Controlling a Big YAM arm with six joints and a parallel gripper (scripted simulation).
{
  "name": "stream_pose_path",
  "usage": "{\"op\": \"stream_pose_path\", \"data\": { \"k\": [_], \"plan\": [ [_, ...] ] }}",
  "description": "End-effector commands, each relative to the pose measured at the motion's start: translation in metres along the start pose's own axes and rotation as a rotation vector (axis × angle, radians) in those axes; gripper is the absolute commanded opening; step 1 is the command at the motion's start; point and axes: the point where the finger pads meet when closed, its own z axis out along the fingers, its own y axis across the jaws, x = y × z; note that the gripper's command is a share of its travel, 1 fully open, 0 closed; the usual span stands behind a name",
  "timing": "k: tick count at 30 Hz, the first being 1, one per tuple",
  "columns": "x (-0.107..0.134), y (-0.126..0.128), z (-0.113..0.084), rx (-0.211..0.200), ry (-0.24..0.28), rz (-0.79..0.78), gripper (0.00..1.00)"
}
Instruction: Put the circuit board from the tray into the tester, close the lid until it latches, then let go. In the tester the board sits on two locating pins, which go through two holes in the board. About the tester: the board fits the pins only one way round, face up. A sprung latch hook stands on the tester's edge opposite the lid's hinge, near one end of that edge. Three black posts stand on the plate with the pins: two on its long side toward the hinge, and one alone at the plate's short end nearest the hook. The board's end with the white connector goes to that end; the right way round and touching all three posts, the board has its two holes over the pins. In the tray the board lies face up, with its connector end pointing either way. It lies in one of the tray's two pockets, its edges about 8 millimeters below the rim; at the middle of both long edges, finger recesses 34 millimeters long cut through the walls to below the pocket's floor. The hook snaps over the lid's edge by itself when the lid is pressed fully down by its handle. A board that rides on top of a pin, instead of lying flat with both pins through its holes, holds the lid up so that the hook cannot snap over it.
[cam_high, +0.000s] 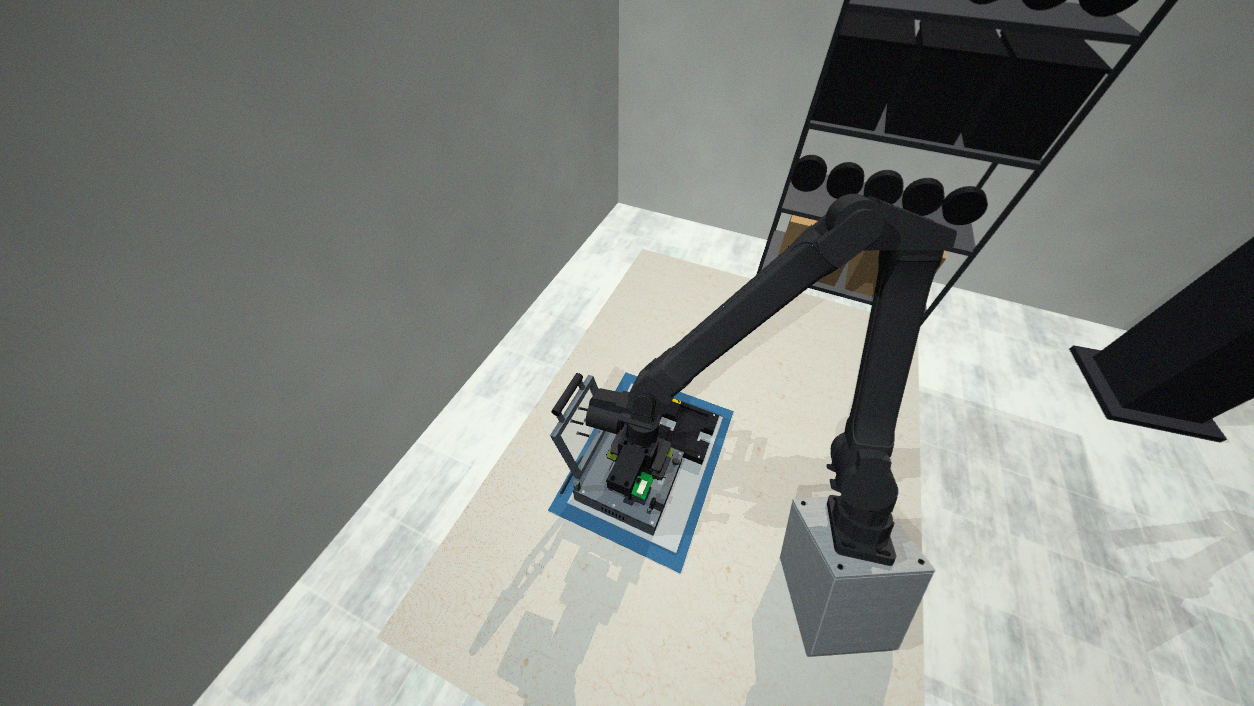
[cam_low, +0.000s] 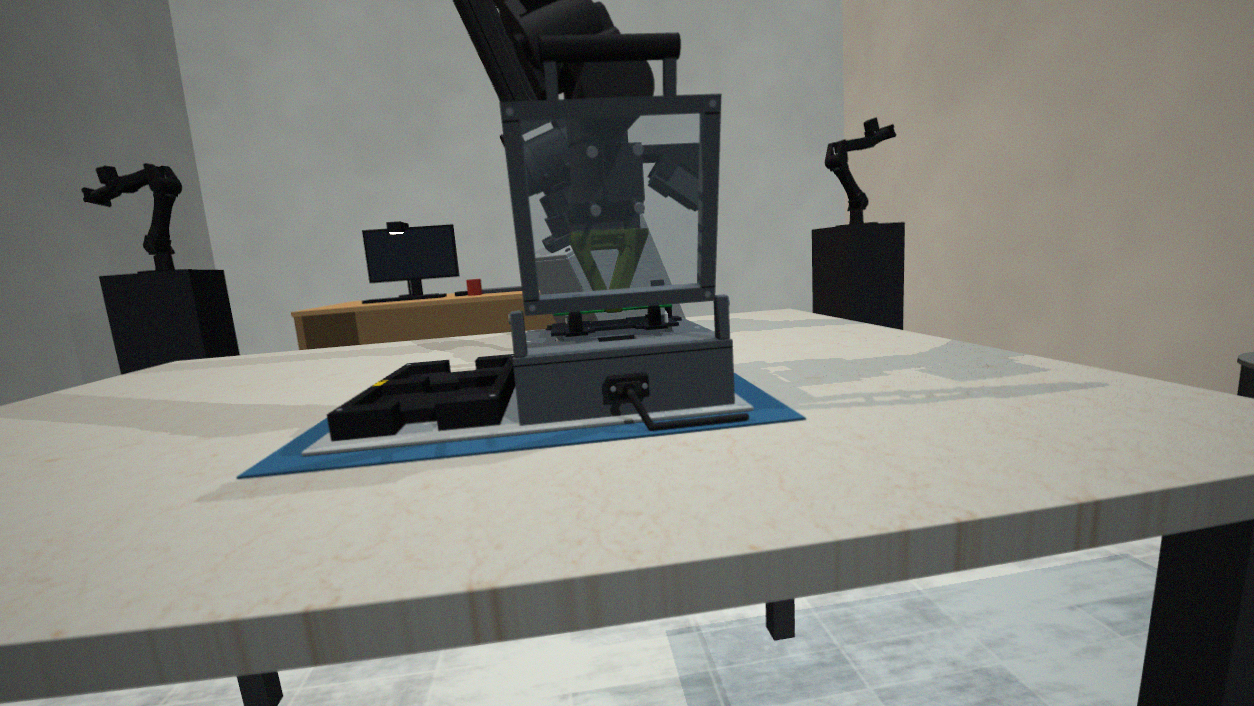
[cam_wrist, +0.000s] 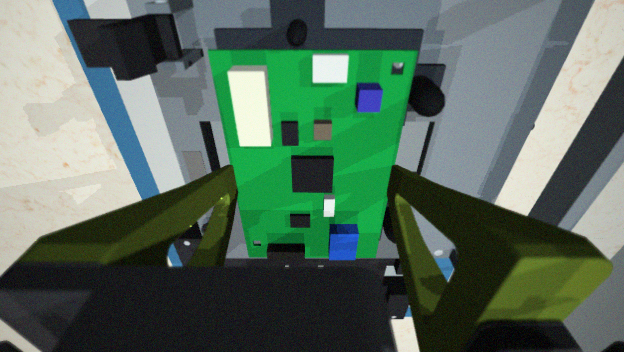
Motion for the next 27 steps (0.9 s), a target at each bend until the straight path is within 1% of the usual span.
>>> {"op": "stream_pose_path", "data": {
  "k": [1,27],
  "plan": [
    [0.0054,-0.0100,0.0008,0.018,-0.005,0.010,0.72],
    [0.0049,-0.0137,0.0016,0.020,-0.005,0.011,0.72]
  ]
}}
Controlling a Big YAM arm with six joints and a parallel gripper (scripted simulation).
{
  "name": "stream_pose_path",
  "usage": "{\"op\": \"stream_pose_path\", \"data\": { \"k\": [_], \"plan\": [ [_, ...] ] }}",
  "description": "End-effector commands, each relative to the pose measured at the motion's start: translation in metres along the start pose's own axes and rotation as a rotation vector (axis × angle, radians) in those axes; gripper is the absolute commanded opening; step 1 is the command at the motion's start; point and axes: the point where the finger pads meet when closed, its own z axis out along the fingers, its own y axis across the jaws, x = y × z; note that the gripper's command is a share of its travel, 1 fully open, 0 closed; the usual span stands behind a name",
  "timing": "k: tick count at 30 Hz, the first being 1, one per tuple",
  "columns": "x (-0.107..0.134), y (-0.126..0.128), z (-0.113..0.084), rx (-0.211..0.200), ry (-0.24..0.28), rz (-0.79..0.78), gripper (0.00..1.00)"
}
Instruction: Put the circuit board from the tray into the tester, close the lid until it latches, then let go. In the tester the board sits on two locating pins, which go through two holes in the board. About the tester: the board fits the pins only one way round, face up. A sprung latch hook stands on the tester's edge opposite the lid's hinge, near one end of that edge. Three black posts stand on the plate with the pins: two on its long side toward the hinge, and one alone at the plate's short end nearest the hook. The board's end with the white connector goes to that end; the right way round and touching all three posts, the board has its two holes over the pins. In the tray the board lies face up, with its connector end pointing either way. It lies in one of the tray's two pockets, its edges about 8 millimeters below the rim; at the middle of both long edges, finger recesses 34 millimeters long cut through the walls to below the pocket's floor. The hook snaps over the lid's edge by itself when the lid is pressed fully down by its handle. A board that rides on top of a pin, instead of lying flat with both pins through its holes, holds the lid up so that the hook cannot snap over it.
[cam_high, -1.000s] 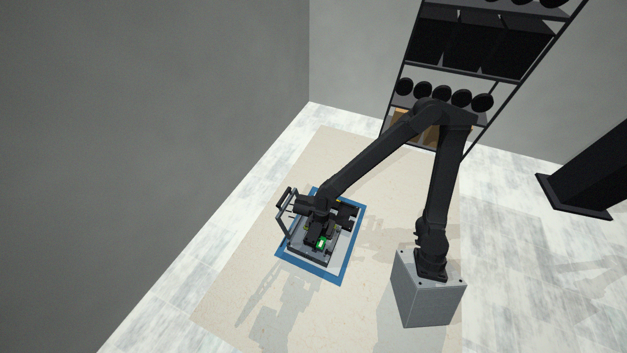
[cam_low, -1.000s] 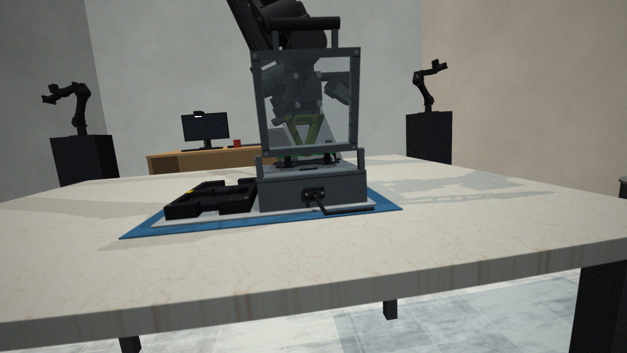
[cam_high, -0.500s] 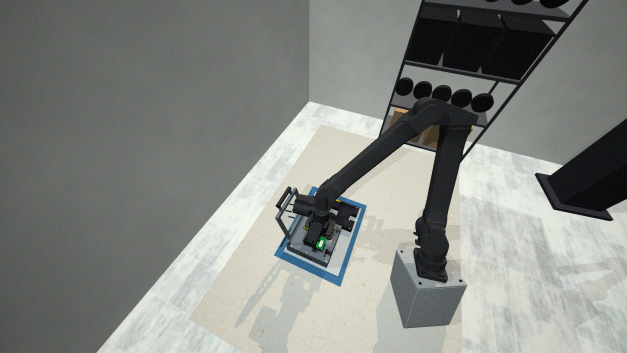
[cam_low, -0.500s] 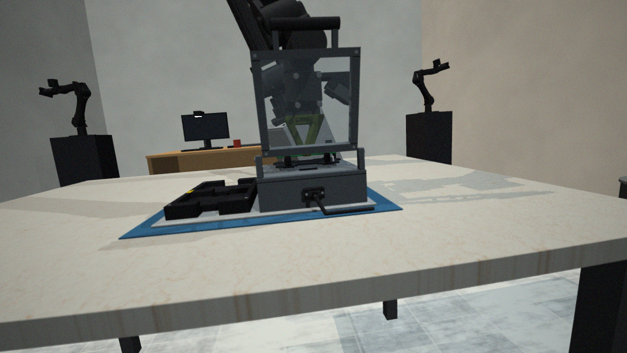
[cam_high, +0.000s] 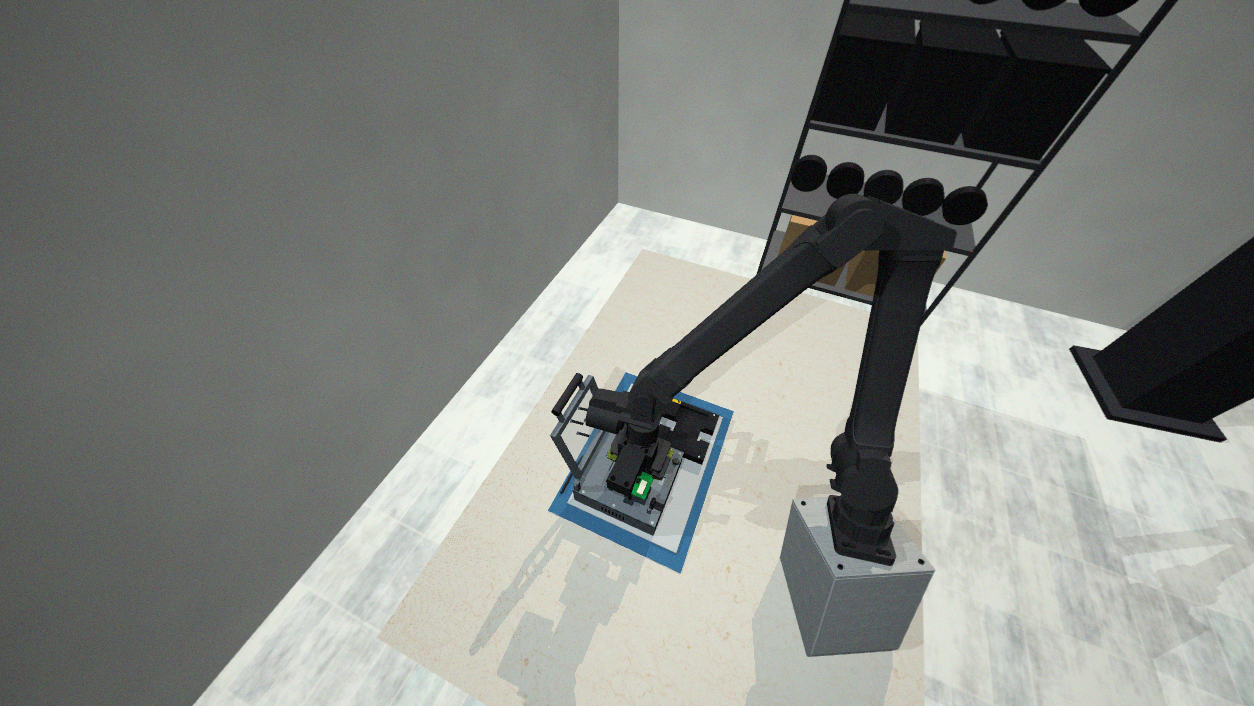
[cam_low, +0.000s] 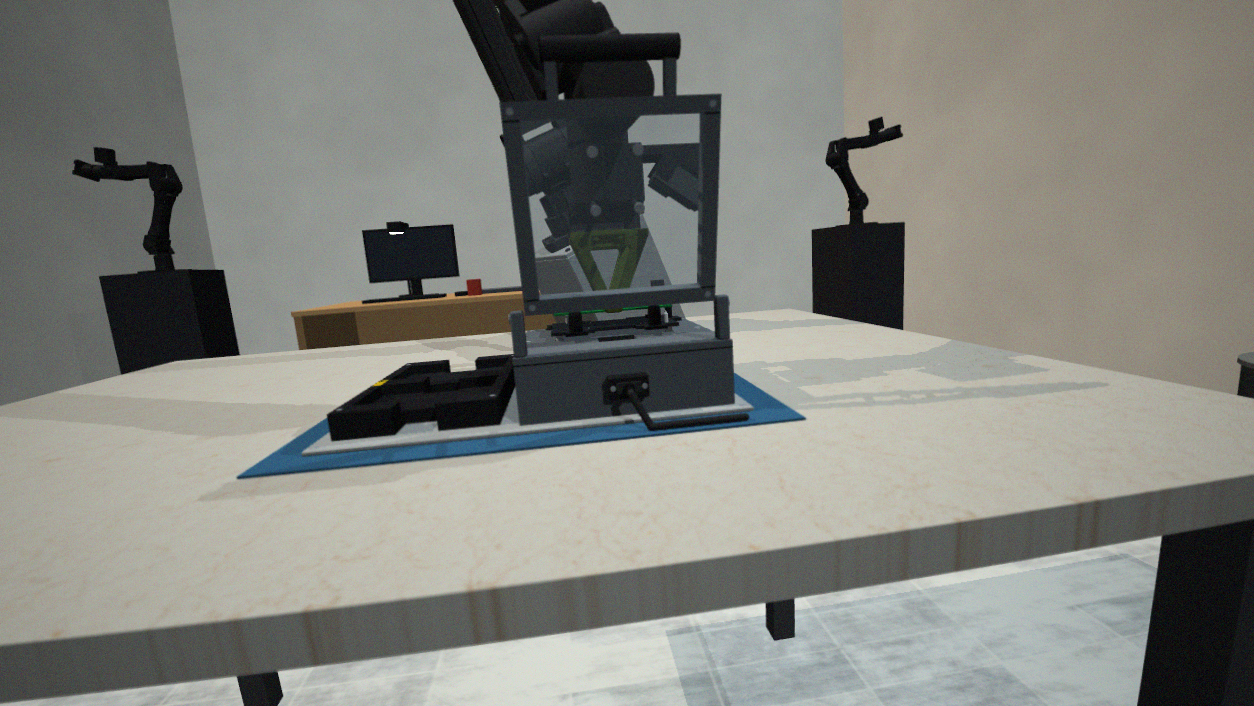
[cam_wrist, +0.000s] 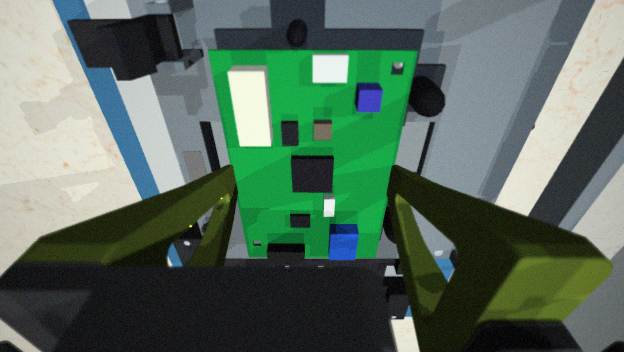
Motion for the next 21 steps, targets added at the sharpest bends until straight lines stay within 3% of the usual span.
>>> {"op": "stream_pose_path", "data": {
  "k": [1,21],
  "plan": [
    [0.0049,-0.0140,0.0015,0.020,-0.005,0.011,0.72],
    [0.0052,-0.0161,0.0002,0.025,-0.005,0.013,0.72]
  ]
}}
